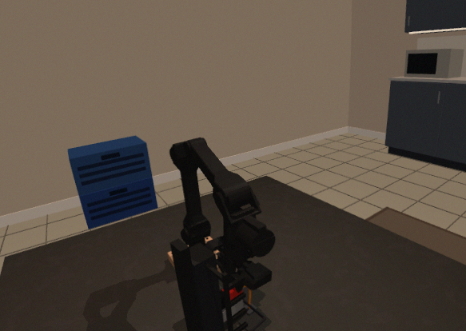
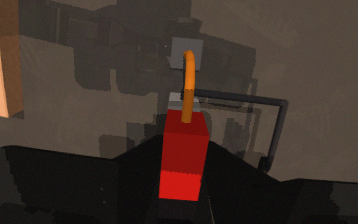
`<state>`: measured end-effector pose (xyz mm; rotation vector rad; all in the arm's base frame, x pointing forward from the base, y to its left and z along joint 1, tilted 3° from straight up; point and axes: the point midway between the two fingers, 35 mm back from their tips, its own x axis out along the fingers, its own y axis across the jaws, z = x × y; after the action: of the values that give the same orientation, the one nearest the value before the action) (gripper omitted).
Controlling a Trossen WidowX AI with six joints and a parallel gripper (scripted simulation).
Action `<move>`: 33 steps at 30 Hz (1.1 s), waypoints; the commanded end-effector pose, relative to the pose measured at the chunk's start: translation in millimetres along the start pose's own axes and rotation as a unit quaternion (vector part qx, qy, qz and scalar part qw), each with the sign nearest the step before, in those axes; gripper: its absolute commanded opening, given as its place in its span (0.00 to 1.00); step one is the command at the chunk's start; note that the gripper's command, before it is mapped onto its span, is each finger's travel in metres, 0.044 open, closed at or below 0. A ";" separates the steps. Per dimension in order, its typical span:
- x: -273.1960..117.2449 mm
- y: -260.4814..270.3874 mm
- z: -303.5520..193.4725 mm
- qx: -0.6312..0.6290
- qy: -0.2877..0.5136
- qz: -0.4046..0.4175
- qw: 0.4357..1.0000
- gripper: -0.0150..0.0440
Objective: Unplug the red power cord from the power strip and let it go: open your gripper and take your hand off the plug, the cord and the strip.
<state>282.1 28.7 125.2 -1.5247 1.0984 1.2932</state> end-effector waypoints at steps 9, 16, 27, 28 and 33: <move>-6.3 1.0 48.2 -0.021 -0.045 -0.004 0.999 0.25; -8.6 2.8 59.5 -0.022 -0.046 -0.004 0.999 0.25; -3.4 2.7 42.3 -0.004 -0.036 0.004 0.999 0.53; -3.4 2.7 42.3 -0.004 -0.036 0.004 0.999 0.53; -5.8 2.9 42.2 -0.008 -0.038 0.002 0.999 0.53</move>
<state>267.6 69.4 123.3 -1.4660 1.0548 1.3521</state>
